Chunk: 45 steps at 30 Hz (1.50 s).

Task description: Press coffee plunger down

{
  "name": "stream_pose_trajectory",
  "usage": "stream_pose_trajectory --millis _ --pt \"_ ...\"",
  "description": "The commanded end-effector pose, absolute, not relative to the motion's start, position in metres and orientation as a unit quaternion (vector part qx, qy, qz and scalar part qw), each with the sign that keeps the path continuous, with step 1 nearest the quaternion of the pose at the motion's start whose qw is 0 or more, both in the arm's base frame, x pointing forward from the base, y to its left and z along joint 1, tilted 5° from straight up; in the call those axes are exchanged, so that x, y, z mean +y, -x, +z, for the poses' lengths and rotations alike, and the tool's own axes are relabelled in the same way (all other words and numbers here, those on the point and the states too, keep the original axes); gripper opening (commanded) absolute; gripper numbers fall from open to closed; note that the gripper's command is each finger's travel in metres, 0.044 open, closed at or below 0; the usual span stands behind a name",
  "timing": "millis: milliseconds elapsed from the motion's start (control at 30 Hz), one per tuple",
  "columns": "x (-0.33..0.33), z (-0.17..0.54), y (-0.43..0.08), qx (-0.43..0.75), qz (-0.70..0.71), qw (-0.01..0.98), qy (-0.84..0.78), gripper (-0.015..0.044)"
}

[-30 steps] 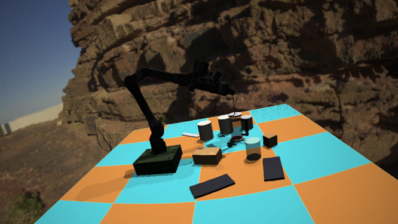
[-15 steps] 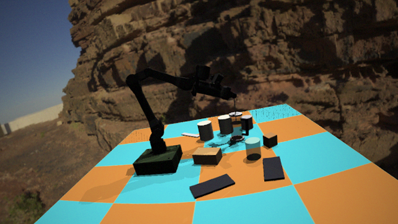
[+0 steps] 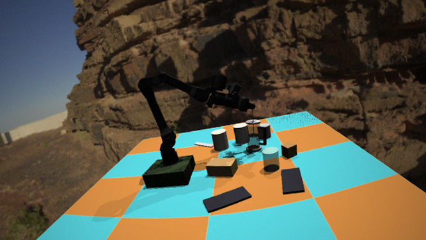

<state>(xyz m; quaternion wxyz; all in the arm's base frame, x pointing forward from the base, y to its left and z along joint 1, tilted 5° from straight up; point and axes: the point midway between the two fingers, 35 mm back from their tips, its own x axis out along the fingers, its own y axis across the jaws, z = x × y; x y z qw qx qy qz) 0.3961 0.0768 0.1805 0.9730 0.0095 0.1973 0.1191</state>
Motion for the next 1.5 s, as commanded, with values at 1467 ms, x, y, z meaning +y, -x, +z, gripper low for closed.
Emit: stream_pose_trajectory --millis 1467 --pt "0.083 0.144 -0.410 0.240 0.118 0.964 -0.010 0.0121"
